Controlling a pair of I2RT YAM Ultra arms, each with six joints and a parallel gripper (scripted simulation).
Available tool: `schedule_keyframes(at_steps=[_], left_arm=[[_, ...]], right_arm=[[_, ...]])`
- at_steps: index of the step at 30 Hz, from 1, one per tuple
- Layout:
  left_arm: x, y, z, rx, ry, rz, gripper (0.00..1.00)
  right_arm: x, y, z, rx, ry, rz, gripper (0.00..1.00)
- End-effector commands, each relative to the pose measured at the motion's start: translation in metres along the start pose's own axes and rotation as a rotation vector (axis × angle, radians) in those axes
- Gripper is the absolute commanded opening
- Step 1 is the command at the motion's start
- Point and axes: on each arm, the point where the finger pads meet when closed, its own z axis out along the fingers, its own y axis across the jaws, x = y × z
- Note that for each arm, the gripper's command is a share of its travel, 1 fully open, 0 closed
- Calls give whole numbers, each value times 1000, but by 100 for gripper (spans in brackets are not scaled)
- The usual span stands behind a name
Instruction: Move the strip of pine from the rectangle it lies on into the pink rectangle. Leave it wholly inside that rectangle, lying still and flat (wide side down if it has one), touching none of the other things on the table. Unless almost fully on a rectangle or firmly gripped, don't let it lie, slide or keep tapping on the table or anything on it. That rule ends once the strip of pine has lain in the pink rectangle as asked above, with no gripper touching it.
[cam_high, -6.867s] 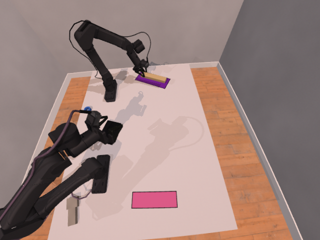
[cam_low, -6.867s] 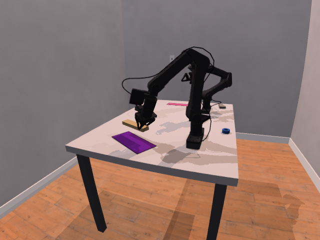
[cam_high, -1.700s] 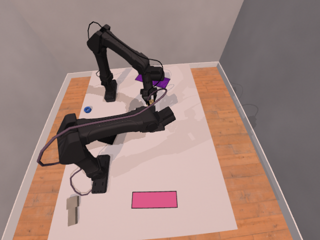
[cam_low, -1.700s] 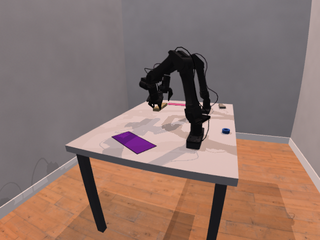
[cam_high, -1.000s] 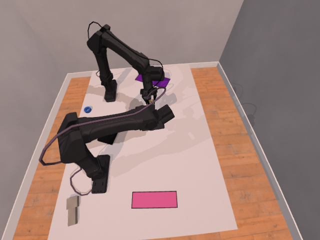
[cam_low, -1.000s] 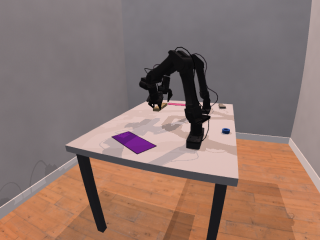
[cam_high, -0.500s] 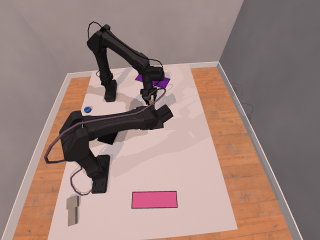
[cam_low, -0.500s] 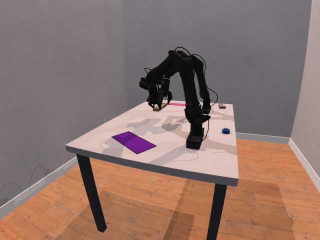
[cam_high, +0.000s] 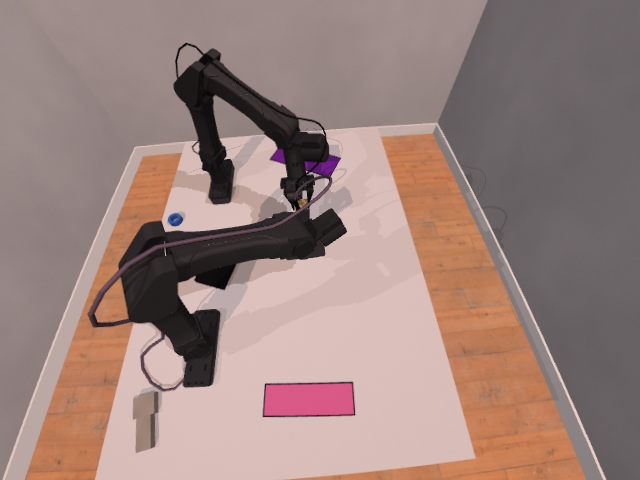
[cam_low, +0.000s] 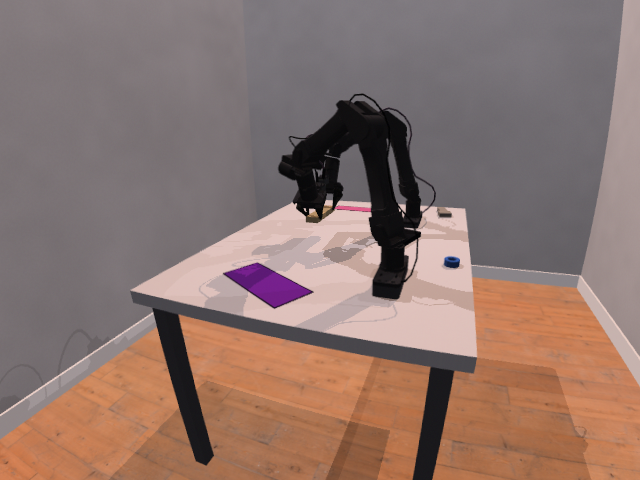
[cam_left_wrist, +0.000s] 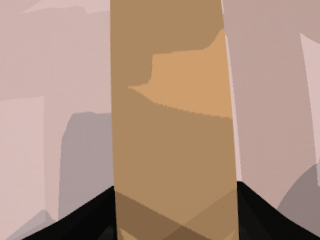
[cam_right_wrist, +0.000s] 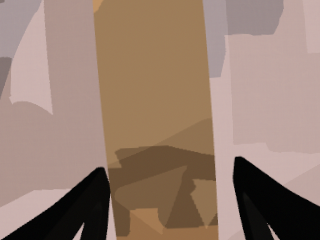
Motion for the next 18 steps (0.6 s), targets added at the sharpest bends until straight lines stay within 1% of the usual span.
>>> schedule_keyframes(at_steps=[1, 3, 4, 8, 17, 18], left_arm=[[-11, 3, -6, -6, -39, 10, 40], [-11, 3, -6, -6, -39, 10, 40], [-11, 3, -6, -6, -39, 10, 40], [-11, 3, -6, -6, -39, 10, 40], [-11, 3, -6, -6, -39, 10, 40], [-11, 3, -6, -6, -39, 10, 40]], right_arm=[[-3, 1, 0, 0, -12, -5, 56], [-3, 1, 0, 0, -12, -5, 56], [-3, 1, 0, 0, -12, -5, 51], [-3, 1, 0, 0, -12, -5, 51], [-3, 1, 0, 0, -12, -5, 39], [-3, 1, 0, 0, -12, -5, 27]])
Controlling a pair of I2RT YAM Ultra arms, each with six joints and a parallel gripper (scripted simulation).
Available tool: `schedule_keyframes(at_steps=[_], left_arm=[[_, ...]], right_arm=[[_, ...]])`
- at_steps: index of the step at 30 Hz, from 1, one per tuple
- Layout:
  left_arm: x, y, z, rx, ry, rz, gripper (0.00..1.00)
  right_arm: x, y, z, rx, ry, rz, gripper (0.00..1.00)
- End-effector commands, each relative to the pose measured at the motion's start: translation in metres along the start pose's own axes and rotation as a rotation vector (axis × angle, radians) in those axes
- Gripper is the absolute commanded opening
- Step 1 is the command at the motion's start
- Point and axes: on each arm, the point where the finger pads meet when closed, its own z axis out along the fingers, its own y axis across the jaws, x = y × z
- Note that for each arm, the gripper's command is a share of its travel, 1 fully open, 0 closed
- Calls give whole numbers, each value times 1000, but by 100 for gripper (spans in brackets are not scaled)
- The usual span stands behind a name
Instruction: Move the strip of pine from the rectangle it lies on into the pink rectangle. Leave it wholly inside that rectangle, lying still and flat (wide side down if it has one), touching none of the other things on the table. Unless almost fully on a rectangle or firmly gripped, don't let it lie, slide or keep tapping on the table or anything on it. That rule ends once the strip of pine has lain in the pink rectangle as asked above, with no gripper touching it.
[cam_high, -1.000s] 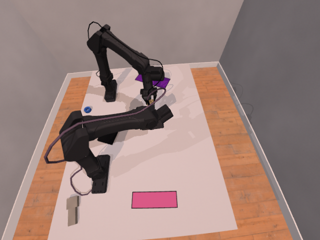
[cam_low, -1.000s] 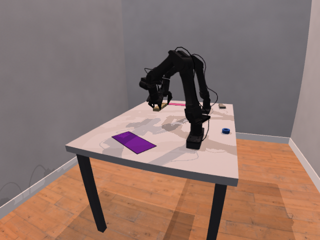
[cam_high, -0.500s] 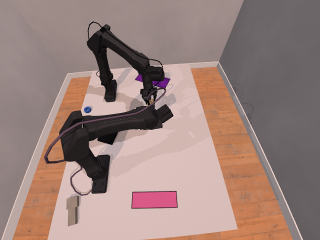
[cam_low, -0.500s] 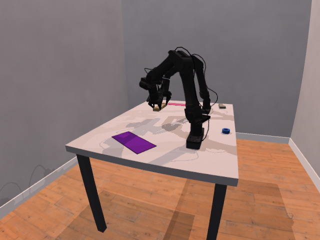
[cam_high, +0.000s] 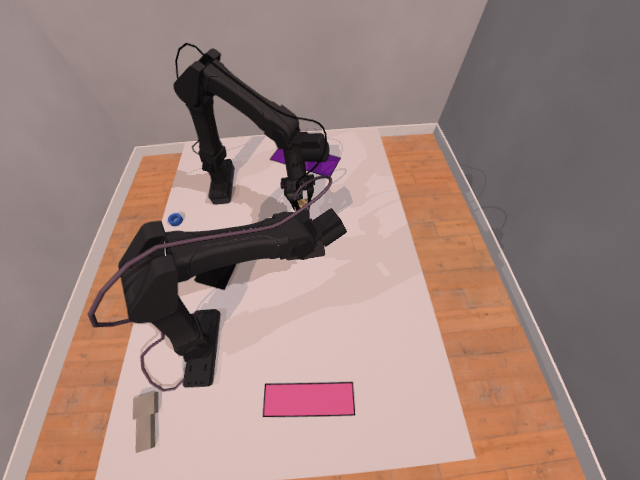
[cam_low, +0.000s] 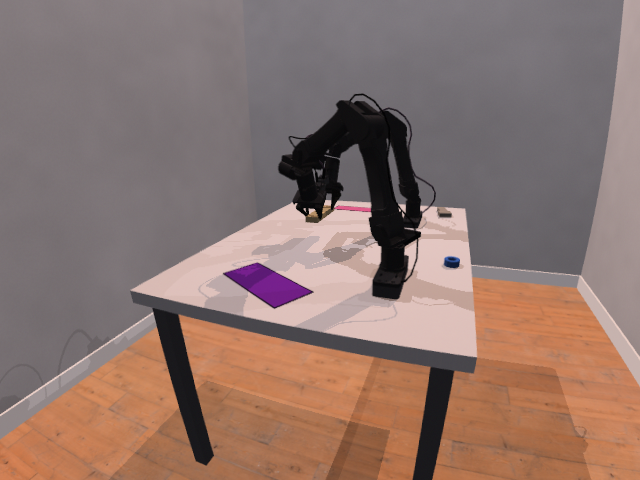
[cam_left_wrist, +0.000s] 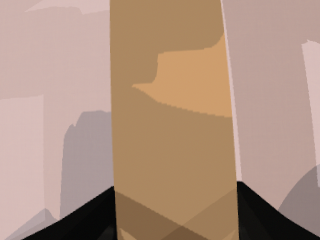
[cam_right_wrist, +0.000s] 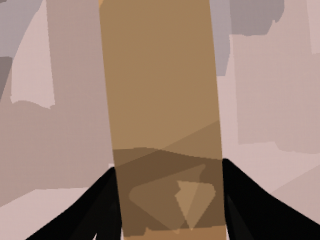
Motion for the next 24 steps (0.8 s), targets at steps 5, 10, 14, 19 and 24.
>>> schedule_keyframes(at_steps=[5, 10, 14, 19, 24], left_arm=[[-11, 2, -6, -1, -38, 16, 40], [-11, 2, -7, -1, -38, 16, 72], [-13, 3, -28, -6, -49, 21, 72], [-11, 2, -65, -7, -48, 21, 72], [-8, 3, -70, -16, -39, -4, 72]], right_arm=[[-4, 0, 0, 3, -13, -5, 23], [-4, 0, 0, 3, -13, -5, 39], [-4, 0, 0, 3, -13, -5, 39], [-4, 0, 0, 3, -13, -5, 39], [-4, 0, 0, 3, -13, -5, 39]])
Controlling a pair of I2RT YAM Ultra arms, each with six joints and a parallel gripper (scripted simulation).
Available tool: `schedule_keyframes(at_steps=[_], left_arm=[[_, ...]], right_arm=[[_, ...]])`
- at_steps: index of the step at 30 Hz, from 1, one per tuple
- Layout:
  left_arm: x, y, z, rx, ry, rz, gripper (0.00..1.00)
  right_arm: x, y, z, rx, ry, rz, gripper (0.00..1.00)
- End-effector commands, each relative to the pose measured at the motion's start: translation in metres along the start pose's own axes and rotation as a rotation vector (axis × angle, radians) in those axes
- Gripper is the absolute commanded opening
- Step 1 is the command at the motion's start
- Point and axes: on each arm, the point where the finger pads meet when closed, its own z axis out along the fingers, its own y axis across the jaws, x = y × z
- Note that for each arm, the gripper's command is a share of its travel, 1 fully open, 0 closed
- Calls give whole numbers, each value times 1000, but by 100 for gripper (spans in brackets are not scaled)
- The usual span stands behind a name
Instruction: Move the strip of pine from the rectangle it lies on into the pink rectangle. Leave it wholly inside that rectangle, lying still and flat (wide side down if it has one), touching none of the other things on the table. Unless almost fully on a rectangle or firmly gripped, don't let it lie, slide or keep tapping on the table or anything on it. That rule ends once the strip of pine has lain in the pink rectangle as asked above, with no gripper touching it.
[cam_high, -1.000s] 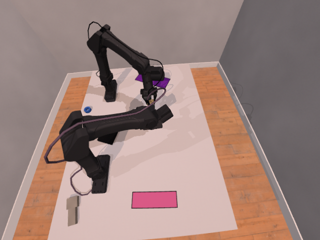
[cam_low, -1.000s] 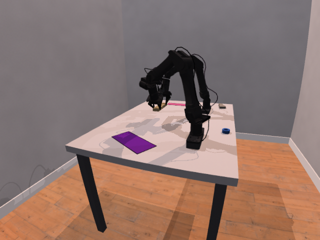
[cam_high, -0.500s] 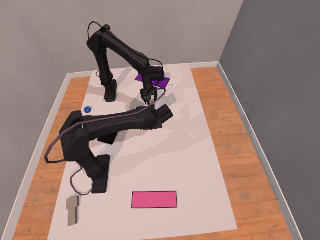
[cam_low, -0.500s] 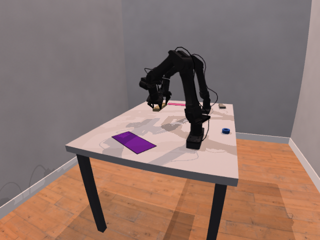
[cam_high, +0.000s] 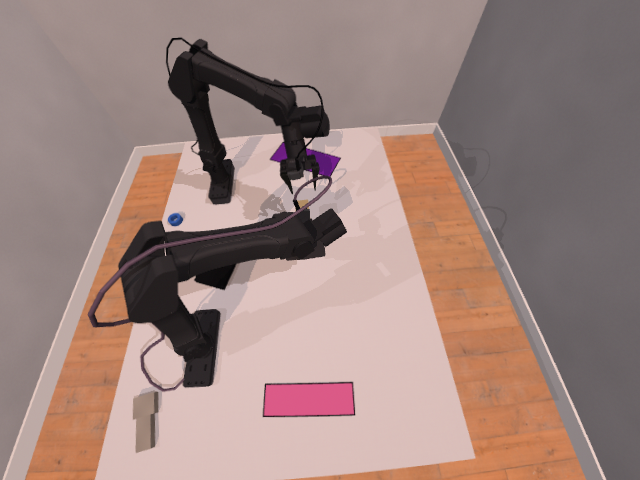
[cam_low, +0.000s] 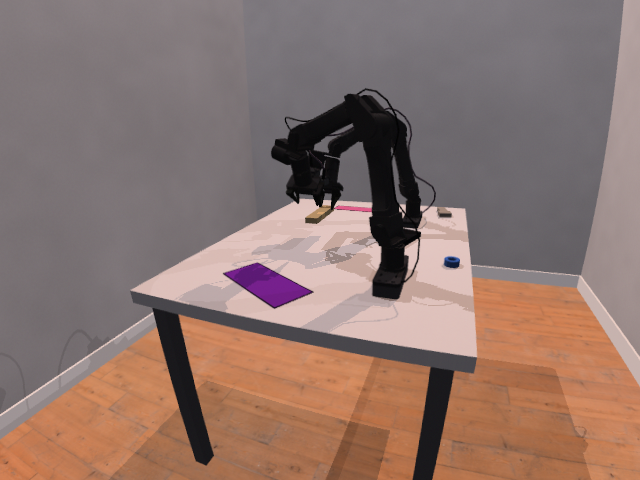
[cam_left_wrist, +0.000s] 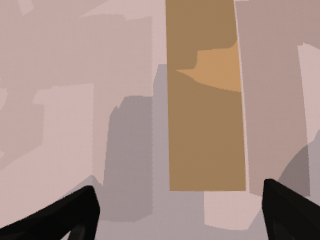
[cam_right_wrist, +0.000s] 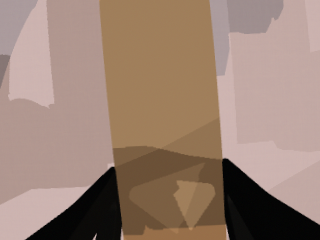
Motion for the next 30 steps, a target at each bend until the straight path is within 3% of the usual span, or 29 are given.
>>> schedule_keyframes(at_steps=[1, 9, 15, 17, 30], left_arm=[[-8, -13, -10, 31, -7, -23, 72], [-23, -45, -50, -104, -54, -224, 72], [-30, -85, -81, -197, -153, -353, 72], [-30, -85, -81, -197, -153, -353, 72], [-20, -164, -128, -318, -484, -565, 72]], right_arm=[[-5, 1, 0, -3, -23, -5, 39], [14, 14, -9, -30, -21, -57, 39], [81, 35, -37, -46, -1, -89, 39], [81, 35, -37, -46, -1, -89, 39], [227, 68, -98, -27, 48, -32, 39]])
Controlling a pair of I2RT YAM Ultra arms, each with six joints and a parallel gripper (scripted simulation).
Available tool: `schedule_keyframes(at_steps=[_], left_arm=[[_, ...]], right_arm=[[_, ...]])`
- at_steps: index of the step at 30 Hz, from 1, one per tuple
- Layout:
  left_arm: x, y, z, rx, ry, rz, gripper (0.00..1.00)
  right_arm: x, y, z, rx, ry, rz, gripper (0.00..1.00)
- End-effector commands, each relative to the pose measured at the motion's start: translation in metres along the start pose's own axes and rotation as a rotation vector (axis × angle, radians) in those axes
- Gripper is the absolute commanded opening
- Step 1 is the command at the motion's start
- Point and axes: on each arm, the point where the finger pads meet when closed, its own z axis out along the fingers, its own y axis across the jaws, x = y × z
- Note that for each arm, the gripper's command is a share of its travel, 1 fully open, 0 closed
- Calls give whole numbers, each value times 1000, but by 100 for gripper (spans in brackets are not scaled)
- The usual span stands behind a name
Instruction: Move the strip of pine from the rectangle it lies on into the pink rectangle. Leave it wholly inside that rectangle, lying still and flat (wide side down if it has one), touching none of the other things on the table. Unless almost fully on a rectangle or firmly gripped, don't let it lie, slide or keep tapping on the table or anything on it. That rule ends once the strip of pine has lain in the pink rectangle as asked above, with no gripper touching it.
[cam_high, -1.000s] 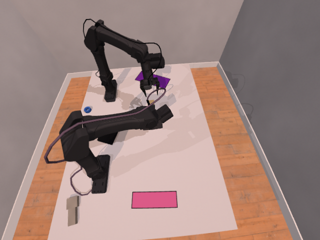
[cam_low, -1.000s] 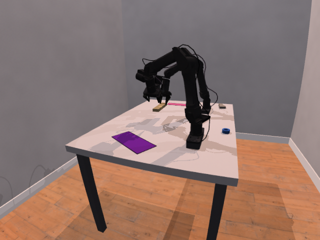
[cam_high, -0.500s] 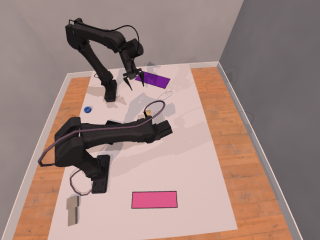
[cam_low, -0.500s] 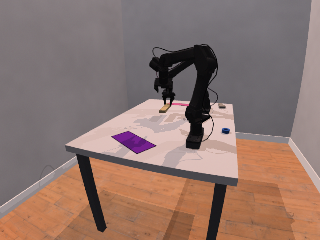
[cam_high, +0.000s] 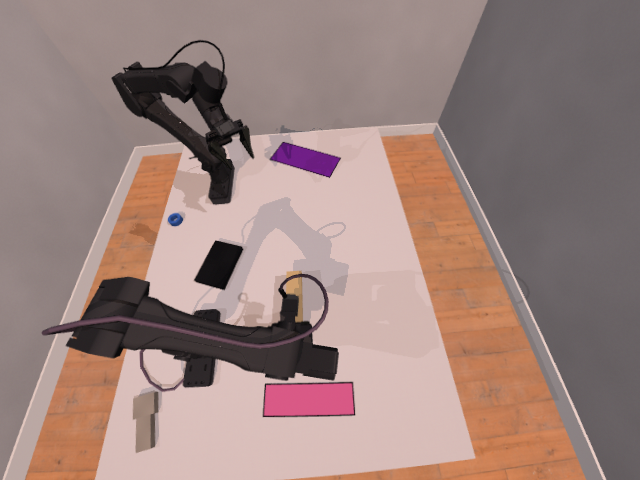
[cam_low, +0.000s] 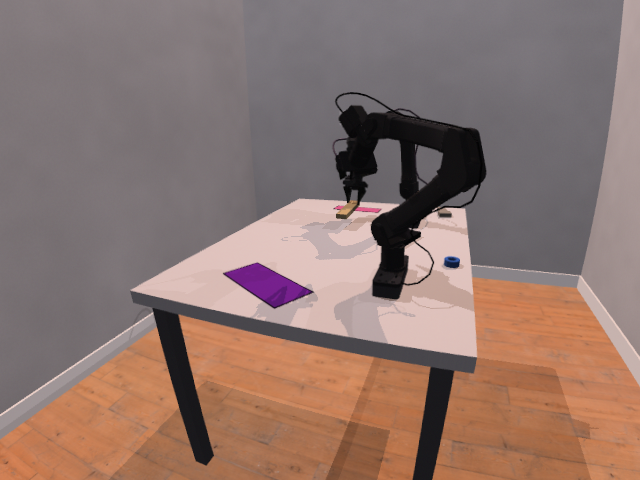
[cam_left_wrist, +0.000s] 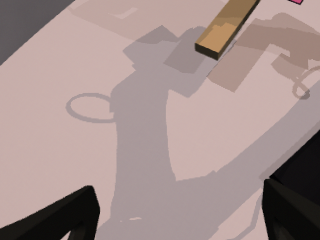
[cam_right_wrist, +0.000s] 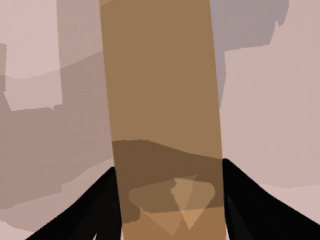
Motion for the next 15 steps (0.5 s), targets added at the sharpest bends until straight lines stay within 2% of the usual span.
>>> schedule_keyframes(at_steps=[1, 9, 15], left_arm=[[-1, -9, -17, -42, -121, -108, 72], [7, -17, -26, -35, -189, -137, 72], [7, -19, -28, -34, -202, -127, 72]], right_arm=[[26, 17, -17, -40, -25, -73, 39], [54, 20, -27, -21, -29, -19, 39], [56, 16, -29, 18, -31, 20, 39]])
